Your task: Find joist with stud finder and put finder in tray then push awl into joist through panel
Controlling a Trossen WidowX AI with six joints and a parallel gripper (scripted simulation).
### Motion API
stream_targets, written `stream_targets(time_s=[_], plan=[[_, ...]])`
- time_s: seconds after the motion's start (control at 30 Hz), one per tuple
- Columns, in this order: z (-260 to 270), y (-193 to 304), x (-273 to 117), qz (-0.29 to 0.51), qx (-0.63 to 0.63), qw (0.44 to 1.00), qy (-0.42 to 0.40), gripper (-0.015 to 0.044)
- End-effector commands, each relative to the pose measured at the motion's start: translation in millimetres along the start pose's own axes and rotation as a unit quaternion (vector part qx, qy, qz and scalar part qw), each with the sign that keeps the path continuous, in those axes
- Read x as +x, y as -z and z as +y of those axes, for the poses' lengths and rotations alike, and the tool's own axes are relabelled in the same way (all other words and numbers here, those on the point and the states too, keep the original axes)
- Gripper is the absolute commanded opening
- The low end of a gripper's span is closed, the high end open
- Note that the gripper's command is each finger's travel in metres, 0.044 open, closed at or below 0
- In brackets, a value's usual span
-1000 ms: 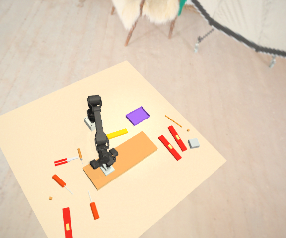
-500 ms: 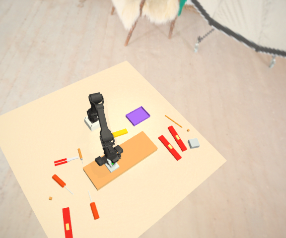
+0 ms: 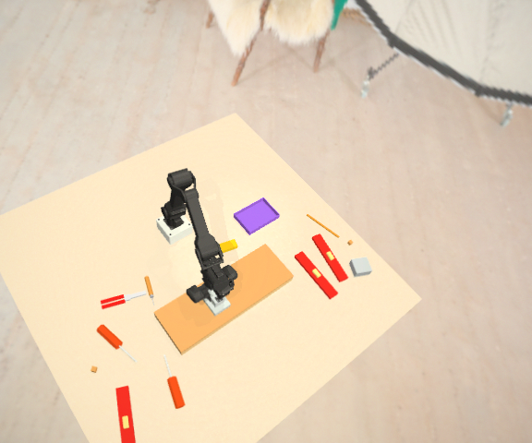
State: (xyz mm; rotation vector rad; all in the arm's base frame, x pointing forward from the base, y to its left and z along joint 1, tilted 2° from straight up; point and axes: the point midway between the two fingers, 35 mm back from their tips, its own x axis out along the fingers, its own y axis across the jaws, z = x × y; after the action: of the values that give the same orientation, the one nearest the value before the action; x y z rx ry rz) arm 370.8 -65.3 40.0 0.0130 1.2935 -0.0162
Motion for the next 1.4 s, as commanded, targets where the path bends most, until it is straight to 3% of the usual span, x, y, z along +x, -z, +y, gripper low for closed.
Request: stream_targets(time_s=[0.0, 1.37], plan=[[17.1, 0.4, 0.0, -0.001, -0.002, 1.000, -0.007, 0.0000], [123.2, 0.5, -1.9, -0.001, -0.001, 1.000, -0.011, 0.0000]])
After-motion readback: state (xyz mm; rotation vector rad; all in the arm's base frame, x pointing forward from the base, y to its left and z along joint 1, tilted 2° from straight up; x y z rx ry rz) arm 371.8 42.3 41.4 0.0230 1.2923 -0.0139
